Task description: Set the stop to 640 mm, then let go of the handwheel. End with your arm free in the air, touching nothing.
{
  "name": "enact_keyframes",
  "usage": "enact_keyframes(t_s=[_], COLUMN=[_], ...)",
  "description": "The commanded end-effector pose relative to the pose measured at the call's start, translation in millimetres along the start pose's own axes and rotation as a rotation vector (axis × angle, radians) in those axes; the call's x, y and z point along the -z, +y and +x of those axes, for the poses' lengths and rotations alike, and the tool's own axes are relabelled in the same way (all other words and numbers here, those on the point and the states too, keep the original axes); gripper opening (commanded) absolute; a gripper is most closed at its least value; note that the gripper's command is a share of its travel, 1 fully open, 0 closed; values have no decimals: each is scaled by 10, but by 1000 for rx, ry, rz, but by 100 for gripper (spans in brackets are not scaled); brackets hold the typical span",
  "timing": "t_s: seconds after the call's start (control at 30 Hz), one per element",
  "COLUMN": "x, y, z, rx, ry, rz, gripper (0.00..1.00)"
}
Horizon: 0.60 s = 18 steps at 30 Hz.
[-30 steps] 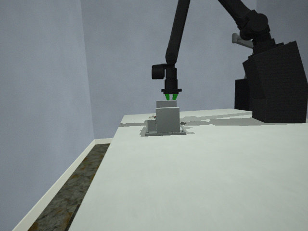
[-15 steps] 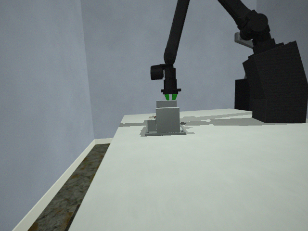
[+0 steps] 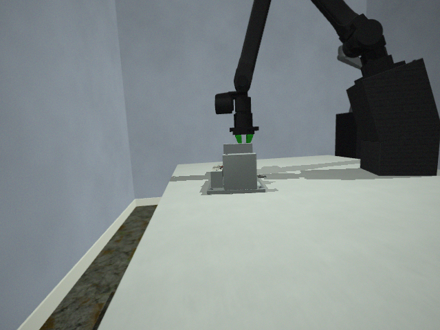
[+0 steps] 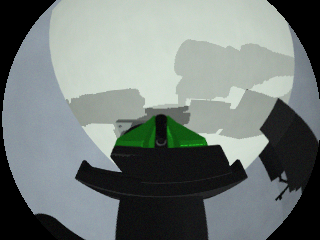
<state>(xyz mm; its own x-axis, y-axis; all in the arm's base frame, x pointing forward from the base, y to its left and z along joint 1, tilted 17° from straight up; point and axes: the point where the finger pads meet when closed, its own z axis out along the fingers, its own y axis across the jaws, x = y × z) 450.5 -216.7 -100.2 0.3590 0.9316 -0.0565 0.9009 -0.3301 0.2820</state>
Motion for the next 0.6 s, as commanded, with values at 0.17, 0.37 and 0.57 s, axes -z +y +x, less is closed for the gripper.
enact_keyframes(t_s=[0.17,0.37,0.57], x=[288,340,375], y=[235,218,320], z=[-16,-24,-38], rx=[-11,-12,-14], ry=[-11,-11,-12], rz=[-38,-33,-46], gripper=[6,6,6])
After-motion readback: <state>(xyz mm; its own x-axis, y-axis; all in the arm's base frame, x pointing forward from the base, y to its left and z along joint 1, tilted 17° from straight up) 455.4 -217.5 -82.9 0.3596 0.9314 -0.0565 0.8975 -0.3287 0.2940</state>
